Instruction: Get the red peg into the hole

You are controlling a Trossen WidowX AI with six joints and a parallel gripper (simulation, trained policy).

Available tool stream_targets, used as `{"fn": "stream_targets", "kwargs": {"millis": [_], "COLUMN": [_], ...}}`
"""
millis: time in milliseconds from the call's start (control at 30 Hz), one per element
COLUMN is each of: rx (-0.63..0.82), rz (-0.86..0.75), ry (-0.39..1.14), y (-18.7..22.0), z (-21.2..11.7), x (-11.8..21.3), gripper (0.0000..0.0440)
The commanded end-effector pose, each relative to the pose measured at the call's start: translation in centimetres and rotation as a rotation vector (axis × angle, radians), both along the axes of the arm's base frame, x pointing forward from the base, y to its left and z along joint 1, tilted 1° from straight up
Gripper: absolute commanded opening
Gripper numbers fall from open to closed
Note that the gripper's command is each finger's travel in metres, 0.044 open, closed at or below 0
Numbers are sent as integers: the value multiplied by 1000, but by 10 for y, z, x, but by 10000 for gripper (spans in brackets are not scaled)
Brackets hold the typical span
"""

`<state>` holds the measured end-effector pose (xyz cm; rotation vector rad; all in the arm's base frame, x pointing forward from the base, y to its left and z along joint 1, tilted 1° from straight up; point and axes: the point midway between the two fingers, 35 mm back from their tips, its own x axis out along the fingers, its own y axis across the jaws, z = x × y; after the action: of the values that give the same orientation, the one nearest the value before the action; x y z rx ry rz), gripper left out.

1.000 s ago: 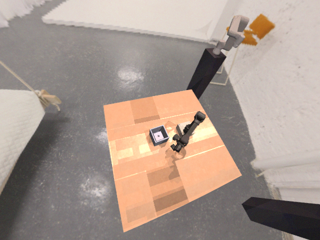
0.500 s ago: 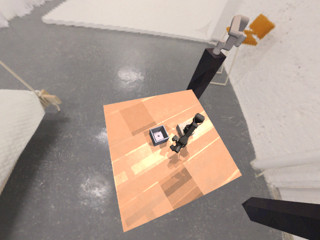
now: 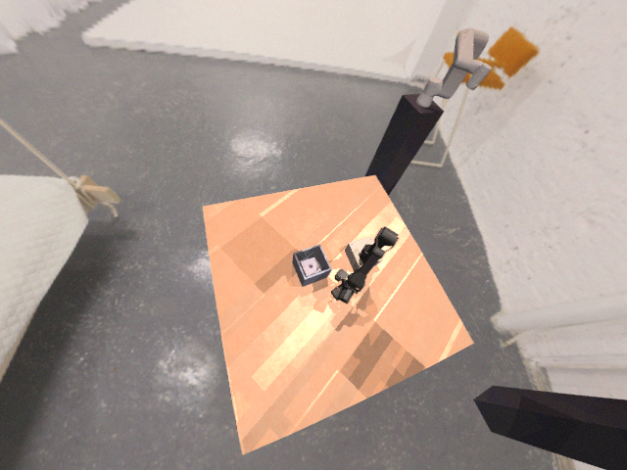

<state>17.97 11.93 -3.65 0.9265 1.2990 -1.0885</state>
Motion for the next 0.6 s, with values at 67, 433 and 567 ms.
{"fn": "stream_targets", "kwargs": {"millis": [67,433,567], "rx": [25,68,88], "rz": [17,-11,-19], "ry": [-31,-109,-144], "y": [7,15,17], "z": [4,27,38], "x": [10,29,37], "gripper": [15,0,0]}}
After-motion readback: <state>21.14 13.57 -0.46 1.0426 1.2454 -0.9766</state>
